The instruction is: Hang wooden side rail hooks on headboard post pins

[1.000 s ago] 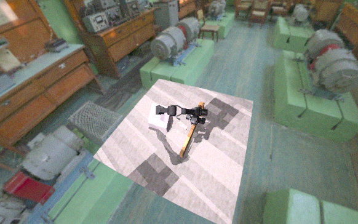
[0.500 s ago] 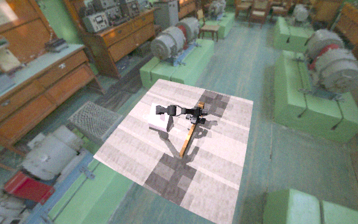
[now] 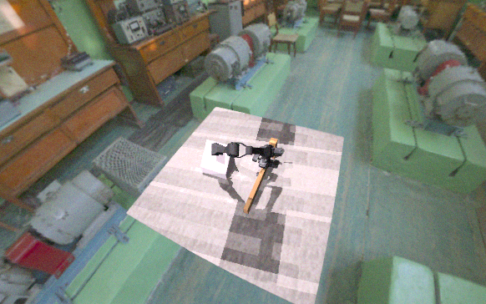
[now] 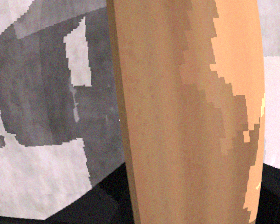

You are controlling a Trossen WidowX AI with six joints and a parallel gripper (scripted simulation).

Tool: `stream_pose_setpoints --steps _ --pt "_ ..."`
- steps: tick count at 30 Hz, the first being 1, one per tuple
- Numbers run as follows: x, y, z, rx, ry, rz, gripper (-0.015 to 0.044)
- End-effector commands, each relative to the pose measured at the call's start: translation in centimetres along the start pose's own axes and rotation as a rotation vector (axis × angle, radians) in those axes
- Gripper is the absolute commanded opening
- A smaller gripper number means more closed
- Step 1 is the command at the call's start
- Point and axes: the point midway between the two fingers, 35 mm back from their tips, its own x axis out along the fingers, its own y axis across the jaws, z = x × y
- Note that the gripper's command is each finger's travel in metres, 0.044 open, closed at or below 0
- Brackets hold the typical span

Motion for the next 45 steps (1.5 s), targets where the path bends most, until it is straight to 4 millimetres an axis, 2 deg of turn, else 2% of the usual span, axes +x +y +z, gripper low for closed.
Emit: stream_pose_setpoints --steps 1,45 --pt "-0.61 0.30 -0.29 0.006 0.005 0.015 0.0000" --pt "-0.86 0.54 -0.53 0.006 0.005 0.015 0.0000"
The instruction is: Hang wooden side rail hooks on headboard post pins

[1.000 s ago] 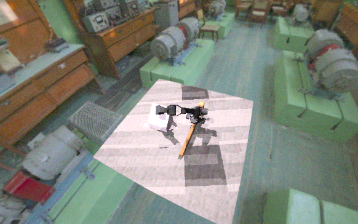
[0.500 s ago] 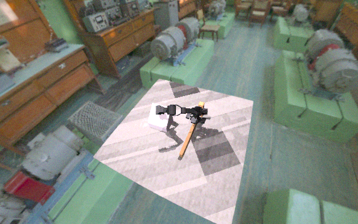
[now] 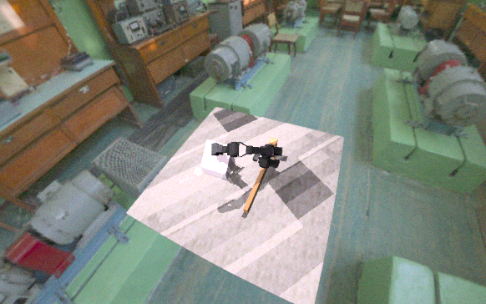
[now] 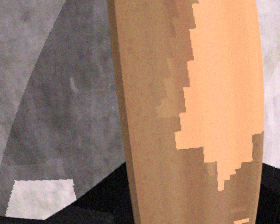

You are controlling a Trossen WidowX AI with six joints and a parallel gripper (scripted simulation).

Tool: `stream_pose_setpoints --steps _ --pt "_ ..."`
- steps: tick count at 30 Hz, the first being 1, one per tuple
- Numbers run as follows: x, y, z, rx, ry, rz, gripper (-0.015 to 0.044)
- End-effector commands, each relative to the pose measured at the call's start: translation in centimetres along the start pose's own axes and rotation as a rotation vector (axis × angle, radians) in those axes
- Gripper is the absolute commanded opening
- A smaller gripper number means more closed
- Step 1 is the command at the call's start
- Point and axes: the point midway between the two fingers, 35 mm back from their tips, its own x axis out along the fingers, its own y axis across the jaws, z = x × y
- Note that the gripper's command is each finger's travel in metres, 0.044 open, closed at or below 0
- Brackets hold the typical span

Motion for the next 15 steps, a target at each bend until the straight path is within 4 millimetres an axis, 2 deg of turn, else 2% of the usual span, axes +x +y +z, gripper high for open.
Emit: stream_pose_setpoints --steps 1,15 --pt "-0.54 0.37 -0.46 0.000 0.007 0.014 0.0000" --pt "-0.64 0.53 -0.62 0.000 0.007 0.014 0.0000"
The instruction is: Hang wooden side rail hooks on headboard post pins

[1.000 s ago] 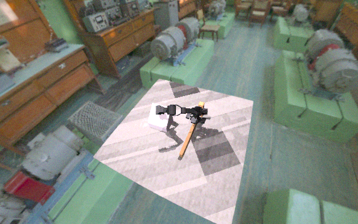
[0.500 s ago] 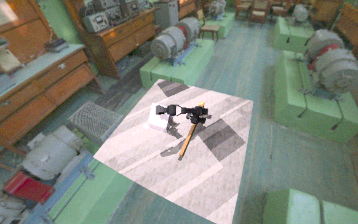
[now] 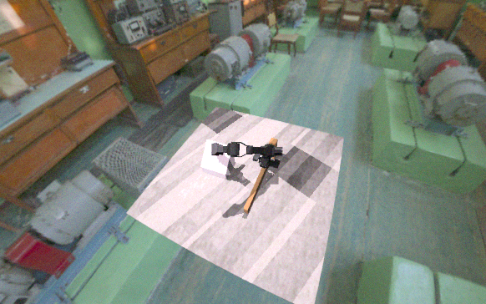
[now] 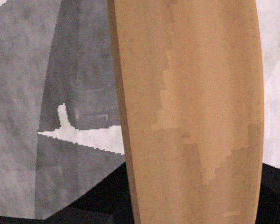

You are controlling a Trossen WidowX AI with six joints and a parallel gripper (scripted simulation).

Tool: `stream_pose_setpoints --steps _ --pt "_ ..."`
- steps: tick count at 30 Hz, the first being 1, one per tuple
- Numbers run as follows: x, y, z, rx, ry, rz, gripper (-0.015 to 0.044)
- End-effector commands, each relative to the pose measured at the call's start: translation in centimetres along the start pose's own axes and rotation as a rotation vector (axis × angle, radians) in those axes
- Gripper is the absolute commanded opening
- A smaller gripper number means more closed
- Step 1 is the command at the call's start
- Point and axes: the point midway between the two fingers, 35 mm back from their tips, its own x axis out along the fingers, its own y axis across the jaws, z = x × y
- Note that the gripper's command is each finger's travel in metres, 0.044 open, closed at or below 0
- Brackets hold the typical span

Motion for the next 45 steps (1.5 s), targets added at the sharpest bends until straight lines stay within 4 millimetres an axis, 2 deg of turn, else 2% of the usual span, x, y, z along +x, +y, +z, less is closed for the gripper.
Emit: stream_pose_setpoints --steps 1,45 --pt "-0.62 0.42 -0.48 -0.002 0.007 0.017 0.0000" --pt "-0.50 0.27 -0.97 -0.002 0.007 0.017 0.0000"
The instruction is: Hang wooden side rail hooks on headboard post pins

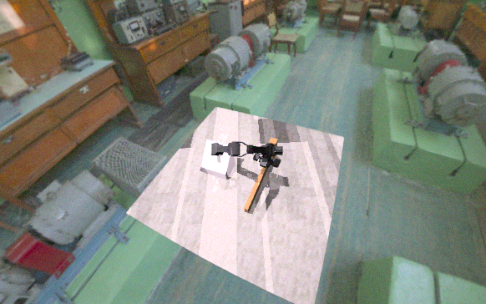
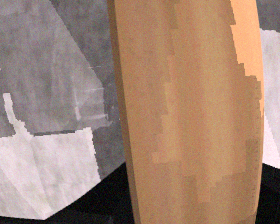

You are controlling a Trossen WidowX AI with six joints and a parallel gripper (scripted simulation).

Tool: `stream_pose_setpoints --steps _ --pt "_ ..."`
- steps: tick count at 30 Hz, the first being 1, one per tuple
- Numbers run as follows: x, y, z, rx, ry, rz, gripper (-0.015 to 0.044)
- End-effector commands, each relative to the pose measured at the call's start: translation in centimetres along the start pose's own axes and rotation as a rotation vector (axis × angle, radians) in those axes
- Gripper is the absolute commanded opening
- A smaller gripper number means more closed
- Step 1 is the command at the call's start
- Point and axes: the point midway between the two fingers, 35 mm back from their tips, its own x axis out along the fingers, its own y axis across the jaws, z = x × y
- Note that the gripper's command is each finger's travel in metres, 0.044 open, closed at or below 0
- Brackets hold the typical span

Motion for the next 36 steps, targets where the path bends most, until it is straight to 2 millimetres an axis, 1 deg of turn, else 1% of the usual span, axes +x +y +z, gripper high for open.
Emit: stream_pose_setpoints --steps 1,36 --pt "-0.46 0.19 -0.52 -0.003 0.007 0.015 0.0000" --pt "-0.49 0.26 -0.92 -0.003 0.007 0.015 0.0000"
